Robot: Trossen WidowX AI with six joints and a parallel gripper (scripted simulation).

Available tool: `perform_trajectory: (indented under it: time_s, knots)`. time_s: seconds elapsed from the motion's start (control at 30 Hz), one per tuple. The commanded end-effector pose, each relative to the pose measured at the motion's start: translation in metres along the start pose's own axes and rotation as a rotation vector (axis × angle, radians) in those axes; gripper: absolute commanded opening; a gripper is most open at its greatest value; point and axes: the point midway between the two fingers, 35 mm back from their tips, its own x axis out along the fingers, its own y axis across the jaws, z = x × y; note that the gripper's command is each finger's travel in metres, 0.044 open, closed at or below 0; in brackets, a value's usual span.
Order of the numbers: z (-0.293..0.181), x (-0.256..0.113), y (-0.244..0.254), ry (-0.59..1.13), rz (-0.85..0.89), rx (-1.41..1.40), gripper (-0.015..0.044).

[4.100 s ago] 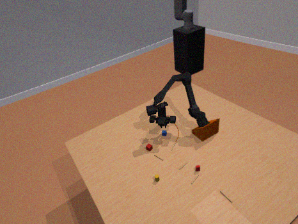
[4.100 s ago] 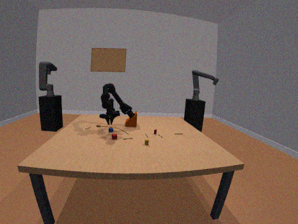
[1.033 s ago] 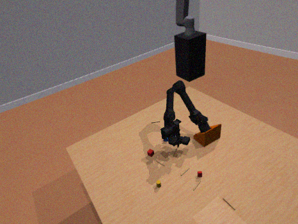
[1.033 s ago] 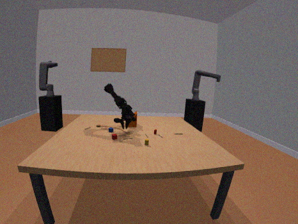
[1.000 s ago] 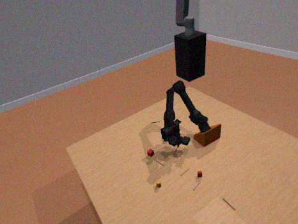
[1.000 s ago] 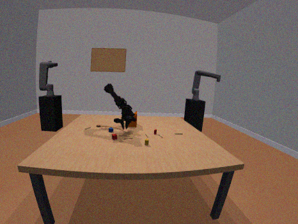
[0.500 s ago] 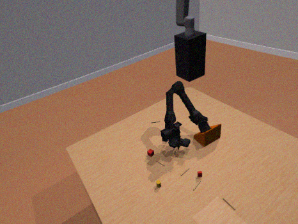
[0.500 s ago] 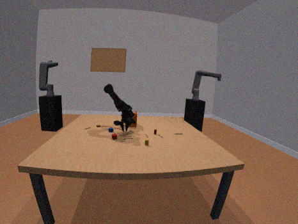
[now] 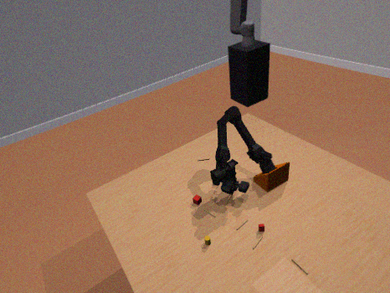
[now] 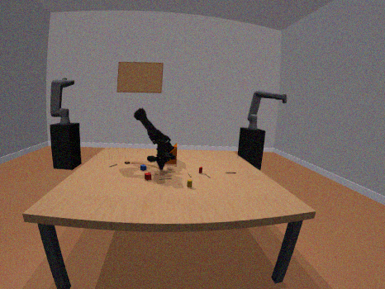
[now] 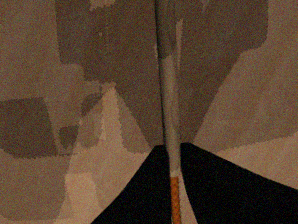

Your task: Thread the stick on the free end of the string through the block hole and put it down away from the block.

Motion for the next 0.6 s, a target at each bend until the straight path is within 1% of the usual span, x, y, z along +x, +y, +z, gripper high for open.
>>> perform_trajectory:
  time_s: [0.0,0.57]
  knots:
    - [0.000,0.000,0.000,-0.001,0.000,0.000,0.0000]
    - [0.003,-0.021,0.000,-0.003,0.004,0.000,0.0000]
